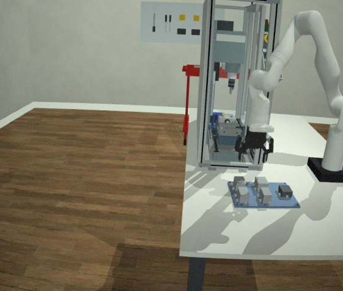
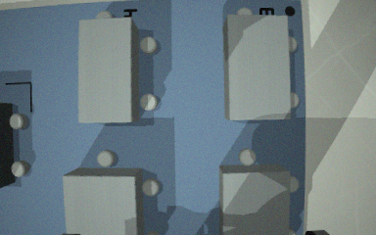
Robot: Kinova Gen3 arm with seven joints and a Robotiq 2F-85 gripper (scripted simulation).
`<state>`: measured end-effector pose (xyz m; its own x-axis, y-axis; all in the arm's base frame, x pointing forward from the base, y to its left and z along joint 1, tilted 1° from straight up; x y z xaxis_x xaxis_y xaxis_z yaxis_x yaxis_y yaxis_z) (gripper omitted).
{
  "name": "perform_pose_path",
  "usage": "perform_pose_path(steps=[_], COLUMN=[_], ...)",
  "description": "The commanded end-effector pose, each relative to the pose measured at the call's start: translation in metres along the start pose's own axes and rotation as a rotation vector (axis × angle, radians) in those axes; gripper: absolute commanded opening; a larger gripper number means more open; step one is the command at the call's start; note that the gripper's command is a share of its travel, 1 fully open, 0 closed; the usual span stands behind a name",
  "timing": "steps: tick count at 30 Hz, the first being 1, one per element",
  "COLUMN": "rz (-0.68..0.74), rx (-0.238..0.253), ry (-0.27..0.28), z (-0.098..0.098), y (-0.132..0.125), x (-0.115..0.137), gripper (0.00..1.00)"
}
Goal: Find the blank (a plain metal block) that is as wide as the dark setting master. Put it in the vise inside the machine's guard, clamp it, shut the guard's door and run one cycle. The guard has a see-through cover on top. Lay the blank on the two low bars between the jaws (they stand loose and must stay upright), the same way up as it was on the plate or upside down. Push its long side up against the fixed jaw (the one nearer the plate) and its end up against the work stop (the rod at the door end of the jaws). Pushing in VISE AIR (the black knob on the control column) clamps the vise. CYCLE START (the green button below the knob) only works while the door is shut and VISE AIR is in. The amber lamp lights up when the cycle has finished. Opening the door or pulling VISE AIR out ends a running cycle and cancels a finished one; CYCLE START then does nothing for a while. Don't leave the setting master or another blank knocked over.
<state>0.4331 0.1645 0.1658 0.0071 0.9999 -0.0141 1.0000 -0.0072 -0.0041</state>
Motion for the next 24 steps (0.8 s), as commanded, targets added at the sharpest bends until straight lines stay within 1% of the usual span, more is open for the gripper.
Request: perform_pose_path(steps=[1,5,10,22,24], rz=[0.0,0.0,0.0,0.0,0.0], rx=[-0.001,-0.001,-0.001,-0.001,-0.001], ry=[0.001,0.001,0.001,0.001,0.001], z=[-0.001,-0.001,-0.003,-0.003,0.009], y=[0.001,0.001,0.037,0.037,0.037], x=[0.0,0.0,-0.008,-0.008,-0.008], gripper=[1.0,1.0,1.0,1.0,1.0])
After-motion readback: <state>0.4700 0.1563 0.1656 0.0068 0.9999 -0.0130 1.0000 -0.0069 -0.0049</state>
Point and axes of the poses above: the point where the finger pads meet when closed, its own z axis out along the fingers, its own y axis across the jaws, x = y × z, the point moved 8 cm from there along -z, back along the fingers, and after that the axes turned 1 degree about z, right-handed, at the moved point
